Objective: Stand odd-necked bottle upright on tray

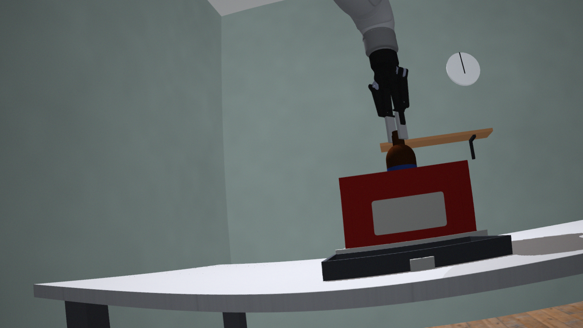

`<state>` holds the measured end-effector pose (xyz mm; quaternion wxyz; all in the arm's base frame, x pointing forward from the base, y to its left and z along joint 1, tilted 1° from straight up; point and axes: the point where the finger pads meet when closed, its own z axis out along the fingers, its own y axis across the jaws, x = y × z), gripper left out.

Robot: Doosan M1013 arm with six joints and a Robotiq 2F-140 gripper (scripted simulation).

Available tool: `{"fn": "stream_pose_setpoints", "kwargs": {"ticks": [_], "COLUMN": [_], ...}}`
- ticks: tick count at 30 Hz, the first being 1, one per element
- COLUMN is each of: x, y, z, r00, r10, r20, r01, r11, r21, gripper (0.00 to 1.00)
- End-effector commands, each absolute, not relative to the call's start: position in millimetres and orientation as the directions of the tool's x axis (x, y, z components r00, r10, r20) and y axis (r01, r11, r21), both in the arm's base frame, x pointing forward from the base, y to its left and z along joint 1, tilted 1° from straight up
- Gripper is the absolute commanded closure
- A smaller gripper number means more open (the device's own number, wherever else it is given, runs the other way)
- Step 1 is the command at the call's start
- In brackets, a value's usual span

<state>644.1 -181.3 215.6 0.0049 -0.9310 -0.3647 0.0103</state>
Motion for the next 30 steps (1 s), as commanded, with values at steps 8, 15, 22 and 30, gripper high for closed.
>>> {"fn": "stream_pose_setpoints", "kwargs": {"ticks": [8,15,22,30], "x": [644.2,644.4,644.6,644.7], "y": [-181.3,-181.3,-181.3,-181.3], "z": [224.0,232.7,240.6,245.5], "r00": [0.734,0.734,0.734,0.734], "r10": [0.679,0.679,0.679,0.679], "r20": [-0.015,-0.015,-0.015,-0.015], "r01": [0.679,0.679,0.679,0.679], "r11": [-0.734,-0.734,-0.734,-0.734], "r21": [-0.017,-0.017,-0.017,-0.017], "gripper": [1.0,1.0,1.0,1.0]}}
